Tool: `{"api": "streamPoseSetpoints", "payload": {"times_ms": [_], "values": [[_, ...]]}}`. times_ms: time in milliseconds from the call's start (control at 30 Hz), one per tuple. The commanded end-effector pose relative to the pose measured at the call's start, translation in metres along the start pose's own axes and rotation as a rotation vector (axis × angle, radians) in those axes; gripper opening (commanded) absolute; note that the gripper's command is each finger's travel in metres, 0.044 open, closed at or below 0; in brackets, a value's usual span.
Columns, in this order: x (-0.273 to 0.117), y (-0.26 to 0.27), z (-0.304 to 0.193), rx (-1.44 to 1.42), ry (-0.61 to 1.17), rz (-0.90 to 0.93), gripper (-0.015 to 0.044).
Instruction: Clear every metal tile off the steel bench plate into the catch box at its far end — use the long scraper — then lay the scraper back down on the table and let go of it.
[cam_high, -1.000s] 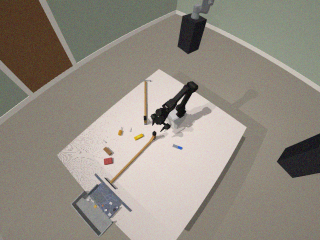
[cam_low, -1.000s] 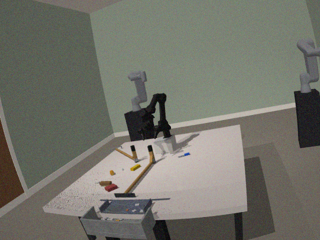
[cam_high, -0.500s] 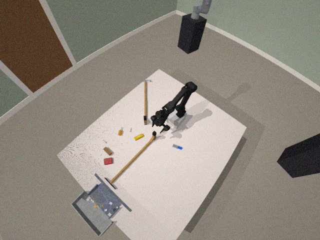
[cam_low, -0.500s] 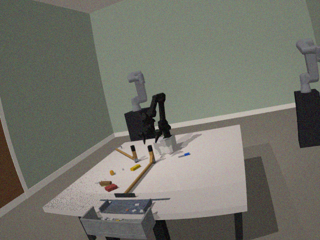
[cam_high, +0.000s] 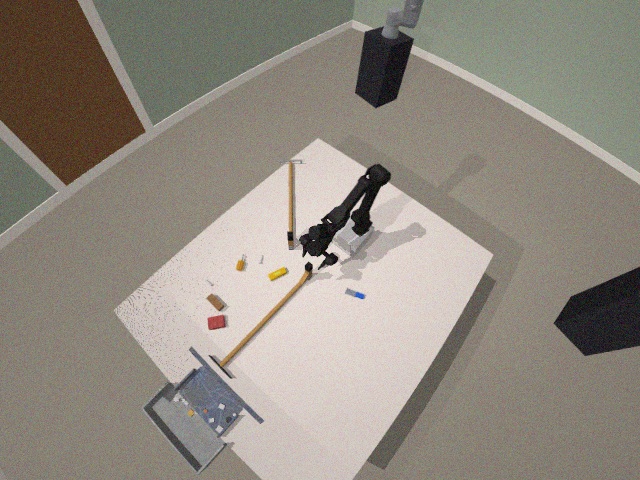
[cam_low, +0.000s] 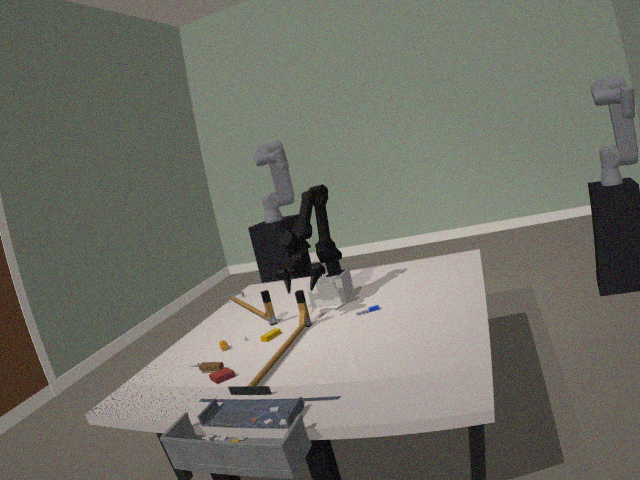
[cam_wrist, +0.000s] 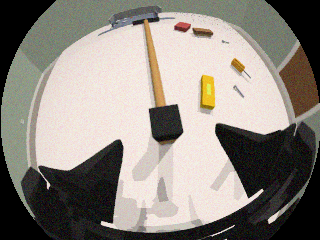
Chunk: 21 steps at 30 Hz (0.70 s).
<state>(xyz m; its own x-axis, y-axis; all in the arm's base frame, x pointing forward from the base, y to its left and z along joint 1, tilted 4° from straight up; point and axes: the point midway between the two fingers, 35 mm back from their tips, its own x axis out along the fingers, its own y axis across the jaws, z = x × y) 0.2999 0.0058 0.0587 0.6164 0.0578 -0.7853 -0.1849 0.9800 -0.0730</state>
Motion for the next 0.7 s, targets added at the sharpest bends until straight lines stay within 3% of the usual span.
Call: {"api": "streamPoseSetpoints", "payload": {"times_ms": [0, 667], "values": [[0.007, 0.001, -0.001, -0.002, 0.003, 0.002, 0.0440], [0.035, 0.001, -0.001, -0.002, 0.002, 0.002, 0.0440]]}}
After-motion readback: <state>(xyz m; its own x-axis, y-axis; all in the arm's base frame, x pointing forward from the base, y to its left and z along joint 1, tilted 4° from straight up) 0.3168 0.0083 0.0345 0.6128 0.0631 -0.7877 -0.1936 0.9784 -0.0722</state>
